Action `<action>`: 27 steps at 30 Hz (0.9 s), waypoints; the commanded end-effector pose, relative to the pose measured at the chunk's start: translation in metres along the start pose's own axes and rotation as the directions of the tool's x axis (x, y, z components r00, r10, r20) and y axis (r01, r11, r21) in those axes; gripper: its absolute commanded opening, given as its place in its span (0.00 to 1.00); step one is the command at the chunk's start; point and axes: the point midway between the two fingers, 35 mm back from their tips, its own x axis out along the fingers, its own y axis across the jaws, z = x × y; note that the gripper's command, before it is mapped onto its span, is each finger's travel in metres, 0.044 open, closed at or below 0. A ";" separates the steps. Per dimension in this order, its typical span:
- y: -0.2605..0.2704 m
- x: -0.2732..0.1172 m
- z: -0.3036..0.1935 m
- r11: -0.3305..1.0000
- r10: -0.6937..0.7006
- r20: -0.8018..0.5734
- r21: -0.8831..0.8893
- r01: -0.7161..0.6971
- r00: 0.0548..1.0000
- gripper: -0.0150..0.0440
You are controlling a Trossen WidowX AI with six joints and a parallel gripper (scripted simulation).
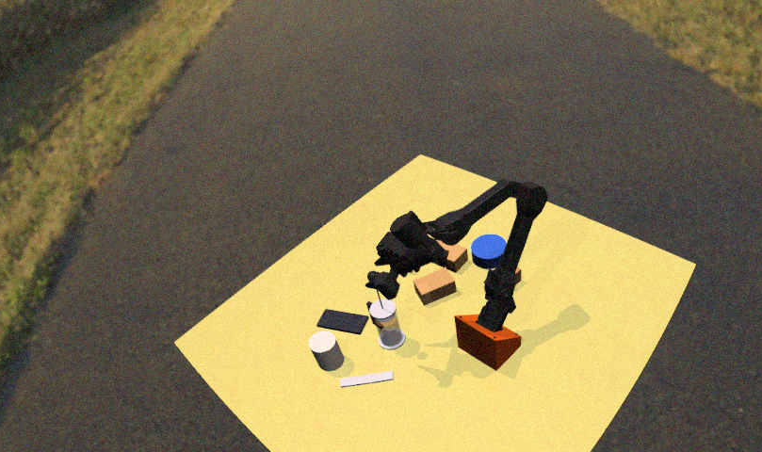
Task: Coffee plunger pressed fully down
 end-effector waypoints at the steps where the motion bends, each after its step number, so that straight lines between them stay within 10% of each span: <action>1: 0.001 0.002 -0.002 1.000 0.003 -0.005 -0.007 -0.003 1.000 0.73; 7: 0.001 0.002 -0.002 1.000 0.003 -0.005 -0.007 -0.003 1.000 0.47; 27: 0.002 0.012 -0.012 1.000 0.003 -0.005 -0.006 -0.003 1.000 0.46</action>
